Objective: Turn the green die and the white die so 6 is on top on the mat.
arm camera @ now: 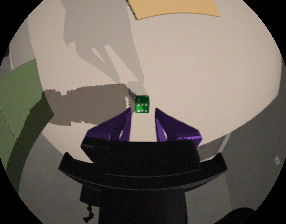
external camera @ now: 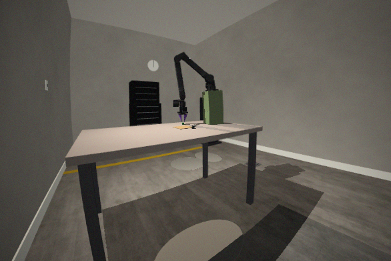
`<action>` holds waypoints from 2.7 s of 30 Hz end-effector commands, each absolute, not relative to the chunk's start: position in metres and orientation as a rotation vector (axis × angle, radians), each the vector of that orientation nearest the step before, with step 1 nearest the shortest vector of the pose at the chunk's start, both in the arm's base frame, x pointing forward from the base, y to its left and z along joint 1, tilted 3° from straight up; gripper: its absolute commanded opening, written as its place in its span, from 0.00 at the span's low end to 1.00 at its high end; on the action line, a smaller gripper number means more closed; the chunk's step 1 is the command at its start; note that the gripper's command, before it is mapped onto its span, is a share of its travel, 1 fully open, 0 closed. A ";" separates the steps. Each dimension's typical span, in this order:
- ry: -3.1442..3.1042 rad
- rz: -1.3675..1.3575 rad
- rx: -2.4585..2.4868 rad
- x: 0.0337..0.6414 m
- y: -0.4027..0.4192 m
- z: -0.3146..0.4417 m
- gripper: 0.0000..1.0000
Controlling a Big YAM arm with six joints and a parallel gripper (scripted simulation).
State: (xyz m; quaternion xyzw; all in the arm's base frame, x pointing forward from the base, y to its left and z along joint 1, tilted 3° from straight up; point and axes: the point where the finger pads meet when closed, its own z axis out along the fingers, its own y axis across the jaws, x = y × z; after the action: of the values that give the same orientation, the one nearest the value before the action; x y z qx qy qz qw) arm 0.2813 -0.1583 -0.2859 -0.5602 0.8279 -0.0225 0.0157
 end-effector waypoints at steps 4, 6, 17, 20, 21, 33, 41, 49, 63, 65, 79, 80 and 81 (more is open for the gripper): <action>2.581 -0.051 -1.734 0.272 -0.158 -0.290 0.33; 2.581 -0.051 -1.734 0.272 -0.158 -0.290 0.33; 2.581 -0.052 -1.733 0.271 -0.157 -0.290 0.33; 2.581 -0.052 -1.733 0.271 -0.157 -0.290 0.33; 2.581 -0.052 -1.733 0.271 -0.157 -0.290 0.33; 2.581 -0.052 -1.733 0.271 -0.157 -0.290 0.33; 2.581 -0.052 -1.733 0.271 -0.157 -0.290 0.33; 2.581 -0.052 -1.733 0.271 -0.157 -0.290 0.33; 2.576 -0.072 -1.729 0.278 -0.161 -0.294 0.33; 2.576 -0.072 -1.729 0.278 -0.162 -0.297 0.33; 2.578 -0.071 -1.726 0.279 -0.162 -0.314 0.33; 2.579 -0.070 -1.726 0.278 -0.161 -0.315 0.33; 2.582 -0.059 -1.728 0.275 -0.160 -0.315 0.33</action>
State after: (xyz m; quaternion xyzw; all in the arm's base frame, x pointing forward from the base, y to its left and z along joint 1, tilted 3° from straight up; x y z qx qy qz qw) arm 0.2824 -0.1592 -0.3100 -0.5601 0.8279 -0.0240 0.0164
